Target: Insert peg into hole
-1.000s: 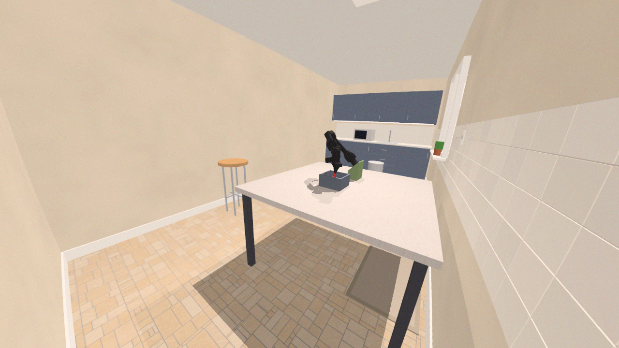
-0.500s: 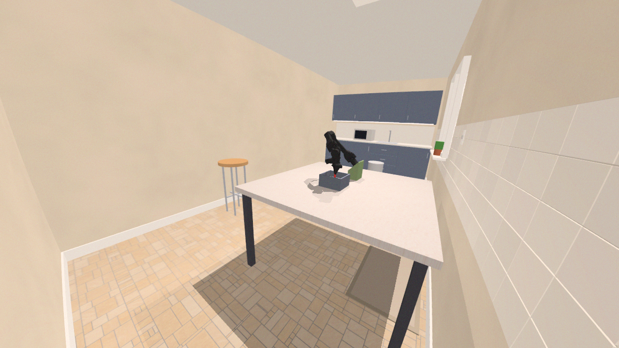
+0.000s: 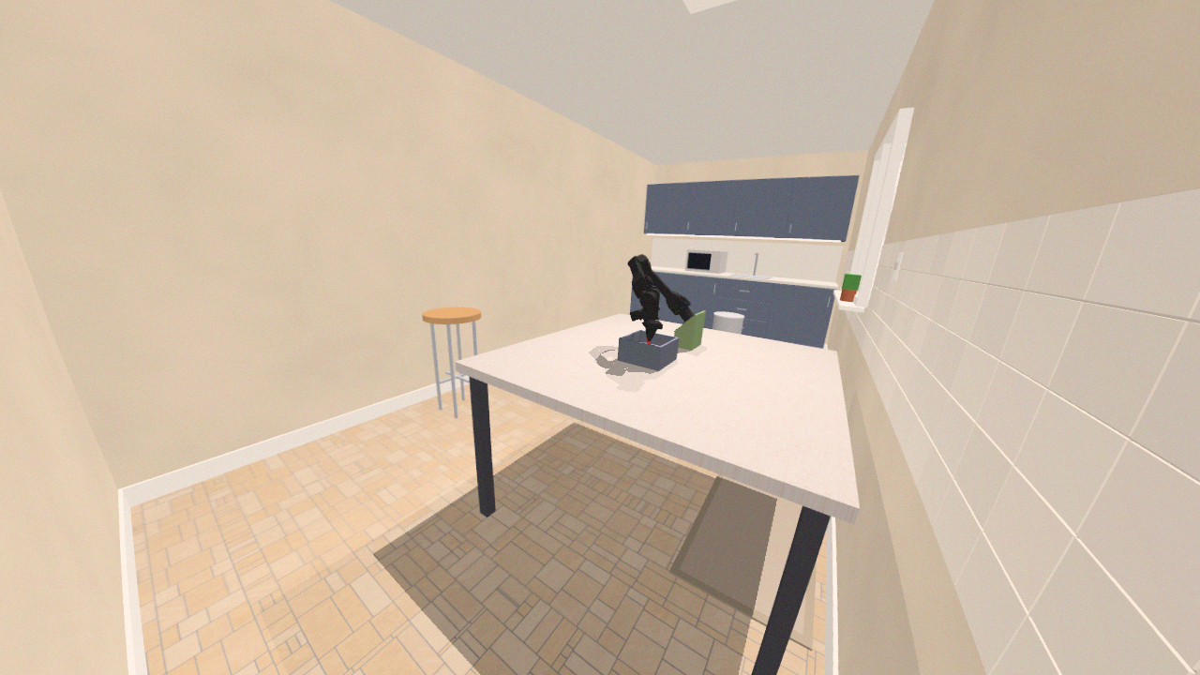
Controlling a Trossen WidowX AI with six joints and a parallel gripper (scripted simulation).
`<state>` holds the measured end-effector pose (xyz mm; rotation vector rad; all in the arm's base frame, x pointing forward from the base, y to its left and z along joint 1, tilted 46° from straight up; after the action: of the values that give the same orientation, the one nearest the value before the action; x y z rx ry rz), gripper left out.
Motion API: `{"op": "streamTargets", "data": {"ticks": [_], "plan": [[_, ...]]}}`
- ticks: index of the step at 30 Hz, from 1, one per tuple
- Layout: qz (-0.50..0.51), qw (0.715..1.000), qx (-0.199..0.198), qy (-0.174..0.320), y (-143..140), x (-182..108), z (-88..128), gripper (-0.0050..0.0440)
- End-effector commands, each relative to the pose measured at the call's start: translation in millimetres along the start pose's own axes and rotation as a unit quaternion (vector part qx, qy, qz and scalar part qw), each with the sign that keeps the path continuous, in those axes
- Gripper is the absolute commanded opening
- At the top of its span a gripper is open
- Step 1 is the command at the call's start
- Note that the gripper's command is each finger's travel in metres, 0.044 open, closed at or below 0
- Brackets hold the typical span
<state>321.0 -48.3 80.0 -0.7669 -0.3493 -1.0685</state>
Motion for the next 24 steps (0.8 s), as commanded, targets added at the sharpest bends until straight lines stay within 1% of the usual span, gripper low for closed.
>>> {"op": "streamTargets", "data": {"ticks": [1,14,24], "plan": [[0.002,1.000,-0.004,0.000,0,-1,-7,0.0000],[0.002,1.000,-0.004,0.000,-1,4,-20,0.0000],[0.002,1.000,-0.004,0.000,-1,6,-22,0.0000]]}}
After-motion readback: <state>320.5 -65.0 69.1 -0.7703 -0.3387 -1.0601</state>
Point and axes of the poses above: the point midway between the two fingers, 35 mm back from their tips, its own z axis back along the fingers, its own y axis across the jaws, x = y × z, the point moved 7 cm from there along z, back along the fingers, and after that the axes turned 5 degrees about -z, right-handed, at the moved point
